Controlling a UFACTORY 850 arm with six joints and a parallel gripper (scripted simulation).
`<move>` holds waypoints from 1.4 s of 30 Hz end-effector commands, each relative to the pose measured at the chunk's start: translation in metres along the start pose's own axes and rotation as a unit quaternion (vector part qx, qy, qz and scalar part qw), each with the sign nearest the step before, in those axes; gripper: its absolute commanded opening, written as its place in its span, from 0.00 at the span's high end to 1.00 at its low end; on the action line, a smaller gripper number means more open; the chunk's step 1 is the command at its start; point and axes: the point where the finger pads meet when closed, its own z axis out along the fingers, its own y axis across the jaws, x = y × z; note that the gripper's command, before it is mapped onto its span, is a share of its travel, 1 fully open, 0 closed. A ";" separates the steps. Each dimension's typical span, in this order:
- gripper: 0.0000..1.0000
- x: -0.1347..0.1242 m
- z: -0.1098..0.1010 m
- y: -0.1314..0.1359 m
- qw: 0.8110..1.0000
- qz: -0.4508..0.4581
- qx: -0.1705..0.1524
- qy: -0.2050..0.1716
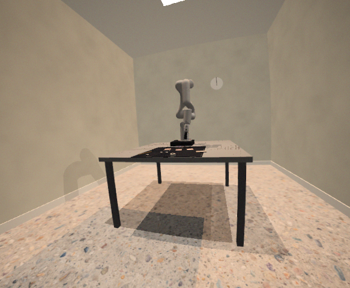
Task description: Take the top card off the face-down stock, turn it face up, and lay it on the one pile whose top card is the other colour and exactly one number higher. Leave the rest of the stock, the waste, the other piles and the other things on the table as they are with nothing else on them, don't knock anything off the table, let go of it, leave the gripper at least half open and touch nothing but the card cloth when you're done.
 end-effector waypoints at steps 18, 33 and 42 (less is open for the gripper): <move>0.36 -0.008 0.003 -0.002 0.971 0.003 0.004 0.241; 0.36 -0.014 0.007 -0.002 0.900 0.004 0.004 0.436; 0.36 -0.016 0.011 -0.002 0.844 0.004 0.004 0.537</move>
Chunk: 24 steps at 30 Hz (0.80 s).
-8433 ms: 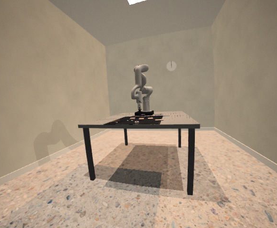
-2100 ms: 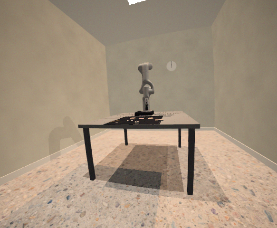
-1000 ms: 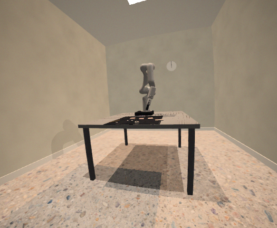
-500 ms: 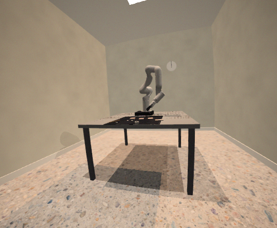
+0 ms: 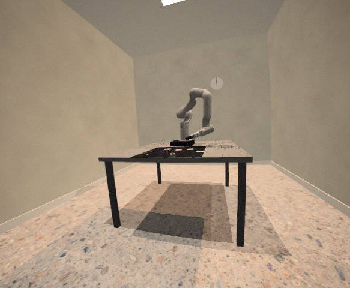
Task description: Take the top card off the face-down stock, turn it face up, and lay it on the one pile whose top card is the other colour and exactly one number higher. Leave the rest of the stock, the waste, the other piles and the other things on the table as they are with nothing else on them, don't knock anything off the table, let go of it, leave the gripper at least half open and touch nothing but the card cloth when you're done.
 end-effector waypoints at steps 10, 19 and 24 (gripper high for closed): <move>0.36 -0.003 0.000 0.000 0.994 0.001 0.000 0.106; 0.36 -0.004 0.000 0.000 0.991 0.001 0.000 0.136; 0.36 -0.005 0.000 0.000 0.990 0.001 0.000 0.144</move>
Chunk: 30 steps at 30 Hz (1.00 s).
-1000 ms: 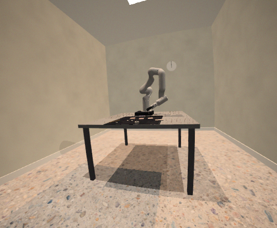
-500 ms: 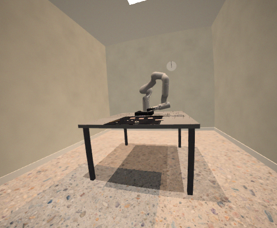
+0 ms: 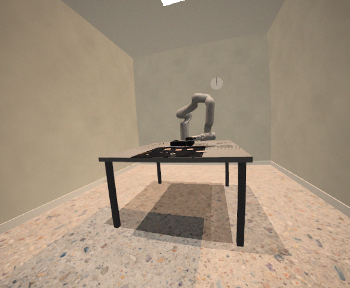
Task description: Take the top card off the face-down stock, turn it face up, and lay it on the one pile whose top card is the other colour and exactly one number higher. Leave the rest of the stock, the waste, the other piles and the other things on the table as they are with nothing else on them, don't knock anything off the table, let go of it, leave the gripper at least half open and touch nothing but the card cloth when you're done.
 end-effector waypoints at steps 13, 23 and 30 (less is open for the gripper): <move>0.36 0.000 0.000 0.000 1.000 0.001 0.000 0.005; 0.28 0.000 0.000 0.000 1.000 0.001 0.000 0.005; 0.28 0.000 0.000 0.000 1.000 0.001 0.000 0.005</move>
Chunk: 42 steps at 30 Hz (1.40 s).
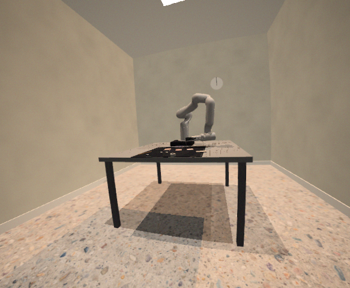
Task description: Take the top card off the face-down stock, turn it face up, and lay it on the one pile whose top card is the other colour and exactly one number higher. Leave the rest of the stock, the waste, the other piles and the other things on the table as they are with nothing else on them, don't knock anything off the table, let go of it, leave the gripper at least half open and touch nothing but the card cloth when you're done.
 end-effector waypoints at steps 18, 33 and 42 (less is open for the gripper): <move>0.28 -0.001 0.001 0.000 1.000 0.001 0.000 0.000; 0.28 -0.004 0.003 0.000 1.000 0.001 0.000 0.000; 0.27 -0.004 0.003 0.000 1.000 0.001 0.000 0.000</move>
